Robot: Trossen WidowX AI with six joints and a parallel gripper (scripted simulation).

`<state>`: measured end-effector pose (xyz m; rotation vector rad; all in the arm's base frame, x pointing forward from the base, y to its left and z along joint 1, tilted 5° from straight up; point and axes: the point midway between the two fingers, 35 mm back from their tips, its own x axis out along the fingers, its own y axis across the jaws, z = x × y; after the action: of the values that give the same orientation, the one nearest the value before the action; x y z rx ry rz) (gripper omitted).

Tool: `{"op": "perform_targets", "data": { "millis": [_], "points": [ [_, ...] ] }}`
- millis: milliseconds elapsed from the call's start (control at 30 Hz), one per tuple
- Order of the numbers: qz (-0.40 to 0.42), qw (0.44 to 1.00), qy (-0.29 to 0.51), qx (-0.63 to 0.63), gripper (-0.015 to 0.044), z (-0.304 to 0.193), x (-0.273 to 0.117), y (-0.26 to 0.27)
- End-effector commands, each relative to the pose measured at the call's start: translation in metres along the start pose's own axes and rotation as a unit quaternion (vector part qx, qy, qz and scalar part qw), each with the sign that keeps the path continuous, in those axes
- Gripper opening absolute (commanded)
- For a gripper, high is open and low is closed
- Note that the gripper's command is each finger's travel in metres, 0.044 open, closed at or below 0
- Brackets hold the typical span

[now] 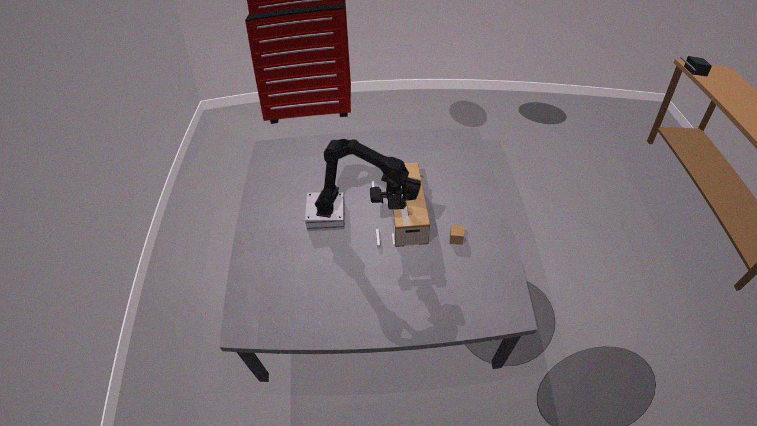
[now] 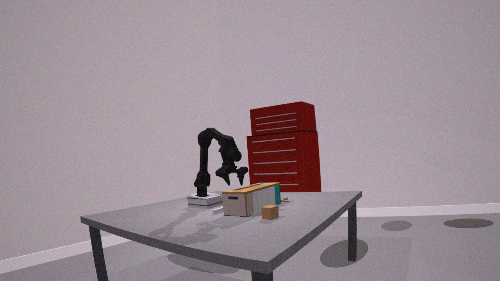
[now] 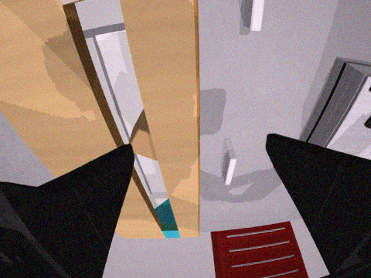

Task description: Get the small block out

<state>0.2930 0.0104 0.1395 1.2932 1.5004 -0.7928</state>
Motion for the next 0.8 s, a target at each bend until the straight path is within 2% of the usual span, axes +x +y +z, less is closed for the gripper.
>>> {"op": "perform_targets", "data": {
  "millis": [0, 767],
  "points": [
    [-0.001, 1.000, 0.004, 0.002, 0.0400, 0.001, 0.006, 0.000],
    [-0.001, 1.000, 0.004, 0.002, 0.0400, 0.011, 0.042, -0.001]
  ]
}}
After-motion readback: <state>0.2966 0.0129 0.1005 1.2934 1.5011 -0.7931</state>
